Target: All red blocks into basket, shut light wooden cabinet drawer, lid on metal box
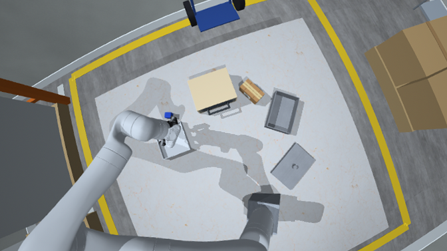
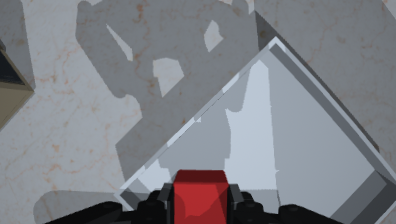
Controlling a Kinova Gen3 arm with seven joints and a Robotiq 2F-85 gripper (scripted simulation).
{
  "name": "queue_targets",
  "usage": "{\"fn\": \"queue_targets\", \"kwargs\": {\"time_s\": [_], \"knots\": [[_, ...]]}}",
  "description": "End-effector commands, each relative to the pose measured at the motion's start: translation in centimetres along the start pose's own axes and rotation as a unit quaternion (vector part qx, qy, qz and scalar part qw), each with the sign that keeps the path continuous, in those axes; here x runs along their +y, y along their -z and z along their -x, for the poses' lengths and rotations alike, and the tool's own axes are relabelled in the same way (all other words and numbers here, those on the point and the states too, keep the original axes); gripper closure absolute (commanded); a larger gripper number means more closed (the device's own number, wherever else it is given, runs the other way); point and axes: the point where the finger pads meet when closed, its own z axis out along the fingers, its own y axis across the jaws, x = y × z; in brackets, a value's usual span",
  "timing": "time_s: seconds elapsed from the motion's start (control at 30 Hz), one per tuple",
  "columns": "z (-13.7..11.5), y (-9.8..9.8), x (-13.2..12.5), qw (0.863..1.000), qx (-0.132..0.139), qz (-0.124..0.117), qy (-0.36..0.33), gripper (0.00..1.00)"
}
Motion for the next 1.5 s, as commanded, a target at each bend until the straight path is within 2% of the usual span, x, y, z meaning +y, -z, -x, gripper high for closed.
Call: {"fn": "queue_targets", "kwargs": {"time_s": [0.0,0.87,0.9,1.47], "knots": [[0.05,0.08,-0.03,1.0,-0.001,0.0,0.0,0.9],[0.05,0.08,-0.03,1.0,-0.001,0.0,0.0,0.9],[0.05,0.08,-0.03,1.0,-0.001,0.0,0.0,0.47],[0.05,0.08,-0.03,1.0,-0.001,0.0,0.0,0.47]]}}
